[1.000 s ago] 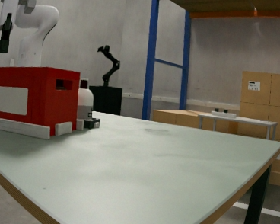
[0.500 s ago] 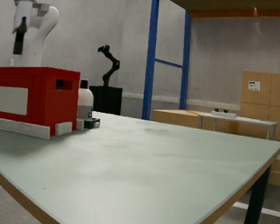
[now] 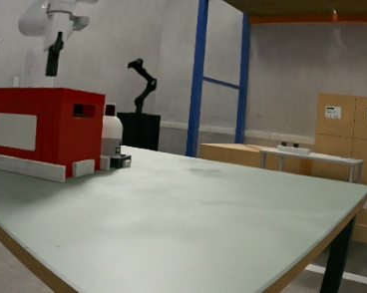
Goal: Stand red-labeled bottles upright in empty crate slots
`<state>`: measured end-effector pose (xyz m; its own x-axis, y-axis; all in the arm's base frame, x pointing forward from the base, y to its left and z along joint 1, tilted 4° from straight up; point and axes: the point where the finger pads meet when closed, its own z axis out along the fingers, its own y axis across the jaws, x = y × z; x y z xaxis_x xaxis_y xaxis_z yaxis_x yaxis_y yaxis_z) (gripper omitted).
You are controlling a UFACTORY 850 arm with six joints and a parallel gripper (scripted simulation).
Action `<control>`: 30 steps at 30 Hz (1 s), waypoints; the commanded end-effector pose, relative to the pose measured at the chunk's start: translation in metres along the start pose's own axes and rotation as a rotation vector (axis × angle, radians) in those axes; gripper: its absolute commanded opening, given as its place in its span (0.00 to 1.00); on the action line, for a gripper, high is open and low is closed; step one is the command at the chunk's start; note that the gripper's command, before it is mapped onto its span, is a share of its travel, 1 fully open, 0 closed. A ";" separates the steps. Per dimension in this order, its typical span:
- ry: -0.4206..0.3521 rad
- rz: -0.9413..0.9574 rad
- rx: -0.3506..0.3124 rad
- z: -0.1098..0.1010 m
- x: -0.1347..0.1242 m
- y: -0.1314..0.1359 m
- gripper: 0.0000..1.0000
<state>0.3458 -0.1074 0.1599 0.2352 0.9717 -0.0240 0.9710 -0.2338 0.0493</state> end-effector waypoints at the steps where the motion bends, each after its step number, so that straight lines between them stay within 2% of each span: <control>1: -0.010 0.002 -0.005 0.000 0.029 -0.030 0.00; 3: -0.010 0.002 -0.005 0.000 0.033 -0.036 0.00; 4: -0.010 0.002 -0.005 0.000 0.033 -0.036 0.66; 30: -0.010 0.002 -0.005 0.000 0.033 -0.036 0.66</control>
<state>0.3178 -0.0670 0.1567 0.2375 0.9708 -0.0341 0.9704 -0.2355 0.0536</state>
